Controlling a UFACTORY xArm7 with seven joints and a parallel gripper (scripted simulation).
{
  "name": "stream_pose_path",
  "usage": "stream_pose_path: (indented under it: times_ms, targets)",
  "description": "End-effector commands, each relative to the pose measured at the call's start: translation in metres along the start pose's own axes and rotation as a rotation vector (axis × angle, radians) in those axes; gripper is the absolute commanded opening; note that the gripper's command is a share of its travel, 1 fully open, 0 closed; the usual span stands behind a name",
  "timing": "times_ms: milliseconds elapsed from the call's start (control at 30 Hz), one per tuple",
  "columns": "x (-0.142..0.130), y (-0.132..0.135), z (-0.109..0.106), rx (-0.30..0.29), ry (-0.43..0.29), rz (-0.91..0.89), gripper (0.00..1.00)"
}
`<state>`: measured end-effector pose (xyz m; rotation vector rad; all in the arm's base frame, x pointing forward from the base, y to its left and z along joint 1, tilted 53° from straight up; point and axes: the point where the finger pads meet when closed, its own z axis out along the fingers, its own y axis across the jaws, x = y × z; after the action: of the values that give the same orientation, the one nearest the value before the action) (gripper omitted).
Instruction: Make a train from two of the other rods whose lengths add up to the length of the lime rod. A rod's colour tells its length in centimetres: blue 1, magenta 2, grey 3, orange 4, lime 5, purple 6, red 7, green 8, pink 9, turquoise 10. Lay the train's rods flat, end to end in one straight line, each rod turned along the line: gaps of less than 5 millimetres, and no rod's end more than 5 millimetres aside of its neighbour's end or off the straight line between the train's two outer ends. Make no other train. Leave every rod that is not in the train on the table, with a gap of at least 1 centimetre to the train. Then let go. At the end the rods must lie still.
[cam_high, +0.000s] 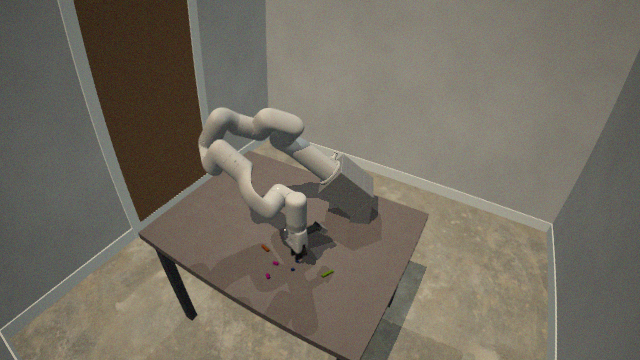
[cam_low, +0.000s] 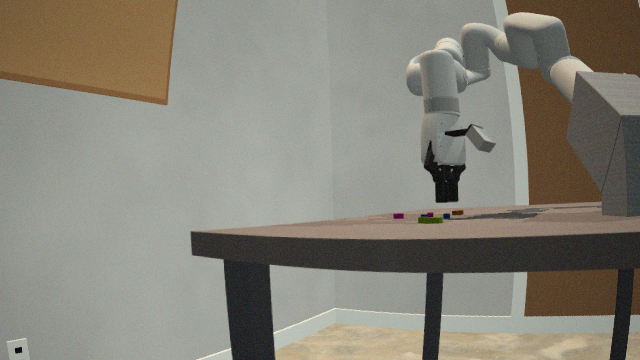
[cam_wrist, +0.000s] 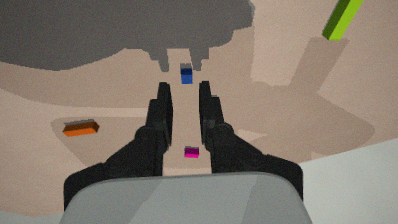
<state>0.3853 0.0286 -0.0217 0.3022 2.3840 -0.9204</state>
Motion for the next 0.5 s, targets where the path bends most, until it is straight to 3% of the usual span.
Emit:
stream_pose_path:
  times_ms: [0, 467]
  targets:
    - [0.0, 0.002, 0.003, -0.004, -0.002, -0.001, 0.24]
    - [0.0, 0.002, 0.014, -0.004, -0.002, -0.001, 0.24]
